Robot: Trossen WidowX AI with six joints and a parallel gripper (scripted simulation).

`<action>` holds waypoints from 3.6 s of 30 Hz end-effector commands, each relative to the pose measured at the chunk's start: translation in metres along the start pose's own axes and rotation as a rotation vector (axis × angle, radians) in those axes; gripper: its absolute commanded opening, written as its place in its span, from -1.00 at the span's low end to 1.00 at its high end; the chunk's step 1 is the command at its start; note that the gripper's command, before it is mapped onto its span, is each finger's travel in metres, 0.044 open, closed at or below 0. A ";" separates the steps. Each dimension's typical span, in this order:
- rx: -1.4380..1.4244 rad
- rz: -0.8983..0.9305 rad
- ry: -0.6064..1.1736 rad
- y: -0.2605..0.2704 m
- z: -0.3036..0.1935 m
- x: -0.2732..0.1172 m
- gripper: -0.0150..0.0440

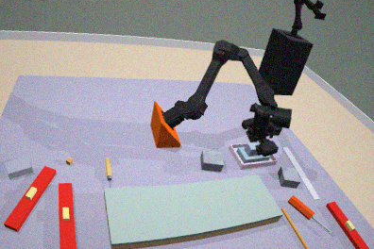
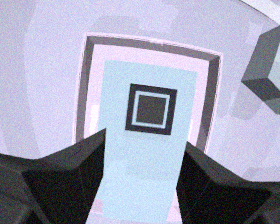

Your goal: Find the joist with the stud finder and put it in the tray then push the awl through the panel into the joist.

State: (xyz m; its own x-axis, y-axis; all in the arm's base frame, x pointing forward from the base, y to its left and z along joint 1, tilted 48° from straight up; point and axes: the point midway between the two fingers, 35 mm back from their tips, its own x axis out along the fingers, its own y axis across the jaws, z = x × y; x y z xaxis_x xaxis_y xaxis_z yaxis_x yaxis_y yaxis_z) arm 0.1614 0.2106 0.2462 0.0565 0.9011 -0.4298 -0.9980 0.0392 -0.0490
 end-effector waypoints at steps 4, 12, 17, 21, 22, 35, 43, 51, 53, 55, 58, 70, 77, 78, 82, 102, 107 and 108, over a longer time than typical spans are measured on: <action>0.000 0.000 0.000 0.000 0.000 0.000 -0.05; -0.001 0.001 0.003 0.000 0.000 -0.002 0.67; -0.008 0.010 0.040 -0.005 0.001 -0.030 1.00; -0.003 0.014 0.036 -0.004 0.012 -0.067 1.00; 0.000 0.011 0.026 -0.003 0.017 -0.077 1.00; 0.078 -0.018 0.069 -0.025 -0.002 -0.079 1.00; 0.427 -0.166 0.228 -0.117 -0.112 -0.113 1.00; 0.757 -0.276 0.299 -0.147 -0.237 -0.166 1.00; 0.841 -0.288 0.316 -0.145 -0.270 -0.176 1.00; 0.928 -0.296 0.332 -0.139 -0.302 -0.186 1.00; 1.055 -0.302 0.350 -0.124 -0.350 -0.197 1.00; 1.520 -0.220 0.322 -0.004 -0.512 -0.196 1.00; 1.594 -0.188 0.297 0.025 -0.533 -0.184 1.00; 1.594 -0.188 0.297 0.025 -0.533 -0.184 1.00; 1.594 -0.188 0.297 0.023 -0.532 -0.184 1.00; 1.594 -0.188 0.296 0.019 -0.537 -0.160 1.00; 1.594 -0.187 0.296 0.019 -0.539 -0.153 1.00; 1.594 -0.187 0.296 0.019 -0.540 -0.151 1.00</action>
State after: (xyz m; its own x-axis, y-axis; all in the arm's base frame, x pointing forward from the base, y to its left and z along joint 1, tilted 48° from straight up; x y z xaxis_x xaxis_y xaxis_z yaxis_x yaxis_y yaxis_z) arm 0.1488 -0.1648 -0.1731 -0.0099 0.7252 -0.6885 0.0098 0.6886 0.7251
